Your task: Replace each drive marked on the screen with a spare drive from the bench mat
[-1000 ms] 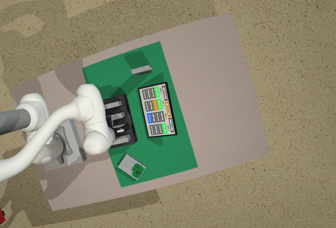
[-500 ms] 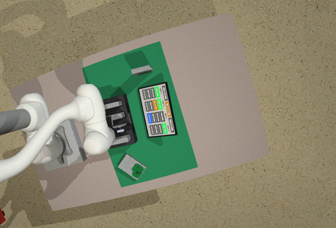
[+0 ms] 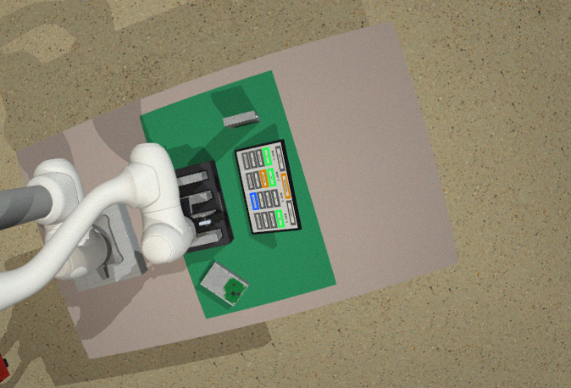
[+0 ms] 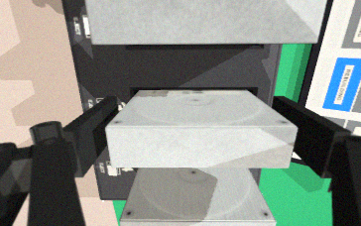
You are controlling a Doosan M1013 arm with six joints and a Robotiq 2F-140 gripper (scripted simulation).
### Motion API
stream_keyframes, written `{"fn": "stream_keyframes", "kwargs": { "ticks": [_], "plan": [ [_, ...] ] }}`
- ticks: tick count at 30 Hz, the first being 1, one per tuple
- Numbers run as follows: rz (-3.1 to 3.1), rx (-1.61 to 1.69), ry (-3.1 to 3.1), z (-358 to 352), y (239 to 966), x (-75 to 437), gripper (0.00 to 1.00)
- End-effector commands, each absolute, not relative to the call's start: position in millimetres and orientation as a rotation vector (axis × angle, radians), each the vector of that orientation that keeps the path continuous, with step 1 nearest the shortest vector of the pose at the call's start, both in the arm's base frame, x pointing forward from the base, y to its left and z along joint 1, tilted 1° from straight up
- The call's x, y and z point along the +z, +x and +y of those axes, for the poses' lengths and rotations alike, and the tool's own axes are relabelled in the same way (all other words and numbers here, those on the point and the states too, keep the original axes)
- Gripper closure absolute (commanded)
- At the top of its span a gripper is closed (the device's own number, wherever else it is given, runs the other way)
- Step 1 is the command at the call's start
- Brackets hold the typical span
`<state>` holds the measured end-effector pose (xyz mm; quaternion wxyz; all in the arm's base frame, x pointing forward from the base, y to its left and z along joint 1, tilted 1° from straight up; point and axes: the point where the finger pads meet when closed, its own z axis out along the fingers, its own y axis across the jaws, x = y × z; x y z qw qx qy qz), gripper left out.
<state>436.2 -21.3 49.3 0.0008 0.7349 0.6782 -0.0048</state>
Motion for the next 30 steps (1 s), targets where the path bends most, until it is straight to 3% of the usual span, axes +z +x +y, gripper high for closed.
{"fn": "stream_keyframes", "kwargs": {
  "ticks": [1, 30],
  "plan": [
    [2.129, -0.014, 2.307, -21, 437, 50, 0.11],
    [2.129, -0.014, 2.307, -21, 437, 62, 0.11]
  ]
}}
